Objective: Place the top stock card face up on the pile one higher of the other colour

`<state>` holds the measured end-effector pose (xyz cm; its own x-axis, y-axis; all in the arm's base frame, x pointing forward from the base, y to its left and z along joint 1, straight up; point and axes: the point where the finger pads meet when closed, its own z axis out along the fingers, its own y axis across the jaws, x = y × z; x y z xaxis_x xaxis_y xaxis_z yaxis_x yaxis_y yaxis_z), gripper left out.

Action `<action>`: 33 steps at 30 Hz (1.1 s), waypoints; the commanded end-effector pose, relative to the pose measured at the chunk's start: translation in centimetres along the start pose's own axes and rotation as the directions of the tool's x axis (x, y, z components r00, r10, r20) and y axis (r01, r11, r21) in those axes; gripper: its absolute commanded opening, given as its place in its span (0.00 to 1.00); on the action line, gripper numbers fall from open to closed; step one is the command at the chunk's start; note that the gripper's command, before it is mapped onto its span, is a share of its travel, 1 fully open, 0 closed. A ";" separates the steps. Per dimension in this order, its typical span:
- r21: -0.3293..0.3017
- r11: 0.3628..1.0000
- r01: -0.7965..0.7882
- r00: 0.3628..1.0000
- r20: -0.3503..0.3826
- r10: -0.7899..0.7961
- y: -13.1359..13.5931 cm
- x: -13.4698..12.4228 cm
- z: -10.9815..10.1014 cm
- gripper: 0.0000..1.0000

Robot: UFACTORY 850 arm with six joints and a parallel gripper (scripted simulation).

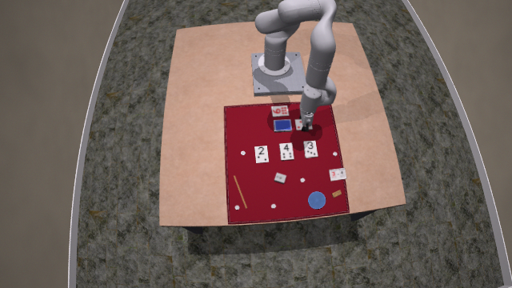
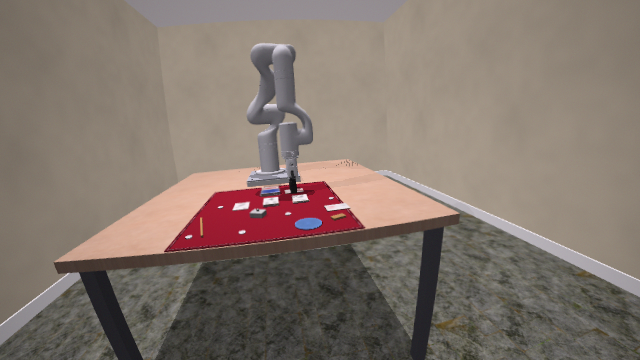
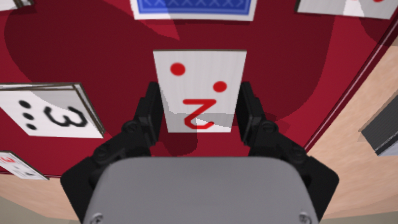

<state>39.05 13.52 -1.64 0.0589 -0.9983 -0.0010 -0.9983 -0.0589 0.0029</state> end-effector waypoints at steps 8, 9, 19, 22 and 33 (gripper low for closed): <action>0.001 1.000 0.000 1.000 0.000 0.000 -0.1 0.0 0.0 0.68; 0.001 1.000 0.000 1.000 0.000 0.000 -0.1 0.0 0.0 0.68; 0.001 1.000 0.000 1.000 0.000 0.000 -0.1 0.0 0.0 0.63; 0.001 1.000 0.000 1.000 0.000 0.000 -0.1 0.0 0.0 0.63; 0.001 1.000 0.000 1.000 0.000 0.000 -0.1 0.0 0.0 0.63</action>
